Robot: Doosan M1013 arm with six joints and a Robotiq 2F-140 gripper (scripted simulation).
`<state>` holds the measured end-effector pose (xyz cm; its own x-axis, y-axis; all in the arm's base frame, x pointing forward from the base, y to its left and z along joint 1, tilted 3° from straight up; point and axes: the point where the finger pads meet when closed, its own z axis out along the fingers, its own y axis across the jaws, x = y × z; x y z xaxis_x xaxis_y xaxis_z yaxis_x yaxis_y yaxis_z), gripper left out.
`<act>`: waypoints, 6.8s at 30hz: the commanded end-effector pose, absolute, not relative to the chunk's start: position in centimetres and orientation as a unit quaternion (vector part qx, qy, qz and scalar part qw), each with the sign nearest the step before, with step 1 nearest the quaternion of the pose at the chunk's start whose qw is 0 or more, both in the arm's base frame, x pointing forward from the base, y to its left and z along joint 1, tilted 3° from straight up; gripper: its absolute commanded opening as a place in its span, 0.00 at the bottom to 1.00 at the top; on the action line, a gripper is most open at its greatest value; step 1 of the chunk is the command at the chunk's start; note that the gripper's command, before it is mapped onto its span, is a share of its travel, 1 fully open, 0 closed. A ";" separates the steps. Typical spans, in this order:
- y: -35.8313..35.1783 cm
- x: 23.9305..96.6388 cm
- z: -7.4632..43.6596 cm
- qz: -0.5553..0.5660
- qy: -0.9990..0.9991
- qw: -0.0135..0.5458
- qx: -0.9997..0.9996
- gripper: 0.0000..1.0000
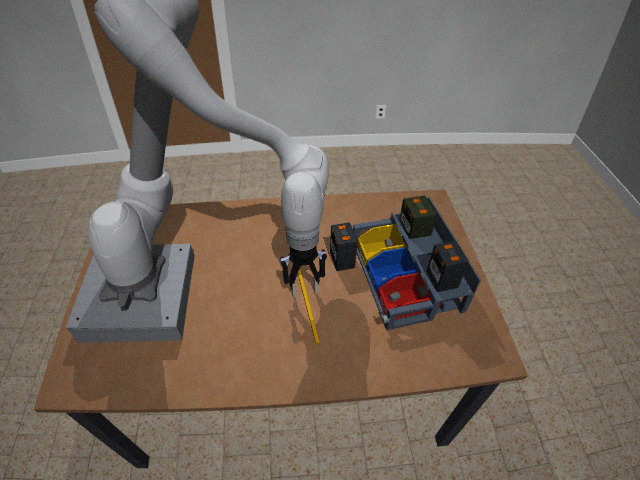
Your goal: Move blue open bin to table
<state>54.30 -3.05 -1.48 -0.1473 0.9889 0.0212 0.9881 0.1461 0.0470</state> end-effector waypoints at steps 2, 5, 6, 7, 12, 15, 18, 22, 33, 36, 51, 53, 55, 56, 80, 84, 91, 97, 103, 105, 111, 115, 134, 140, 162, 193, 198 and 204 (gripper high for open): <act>-3.0 54.3 -1.5 0.025 0.757 0.007 0.653 0.57; -3.0 54.3 -1.5 0.025 0.757 0.007 0.653 0.57; -3.0 54.3 -1.5 0.025 0.757 0.007 0.653 0.57; -3.0 54.3 -1.5 0.025 0.757 0.007 0.653 0.57; -3.0 54.3 -1.5 0.025 0.757 0.007 0.653 0.57; -3.0 54.3 -1.5 0.025 0.757 0.007 0.653 0.57; -3.0 54.3 -1.5 0.025 0.757 0.007 0.653 0.57; -3.0 54.3 -1.5 0.025 0.757 0.007 0.653 0.57; -3.0 54.3 -1.5 0.025 0.757 0.007 0.653 0.57; -3.0 54.3 -1.5 0.025 0.757 0.007 0.653 0.57; -3.0 54.3 -1.5 0.025 0.757 0.007 0.653 0.57; -3.0 54.3 -1.5 0.025 0.757 0.007 0.653 0.57; -3.0 54.3 -1.5 0.025 0.757 0.007 0.653 0.57; -3.0 54.3 -1.5 0.025 0.757 0.007 0.653 0.57; -3.3 53.9 7.9 0.025 0.757 0.007 0.653 0.57; -3.3 53.8 9.0 0.025 0.757 0.007 0.653 0.57; -3.3 53.8 9.0 0.025 0.757 0.007 0.653 0.57; -3.4 53.8 11.2 0.025 0.757 0.007 0.653 0.57; -3.4 53.7 11.8 0.025 0.757 0.007 0.653 0.57; -3.4 53.7 11.8 0.025 0.757 0.007 0.653 0.57; -3.4 53.7 11.6 0.025 0.757 0.007 0.653 0.57; -3.4 53.8 10.8 0.025 0.757 0.007 0.653 0.57; -3.4 53.8 10.3 0.025 0.757 0.007 0.653 0.57; -3.4 53.8 10.3 0.025 0.757 0.007 0.653 0.57; -3.2 54.8 10.1 0.025 0.757 0.007 0.653 0.57; -1.9 63.7 10.4 0.025 0.757 0.007 0.653 0.57; -1.5 66.6 10.5 0.025 0.757 0.007 0.653 0.57; -1.2 68.6 10.6 0.025 0.757 0.007 0.653 0.57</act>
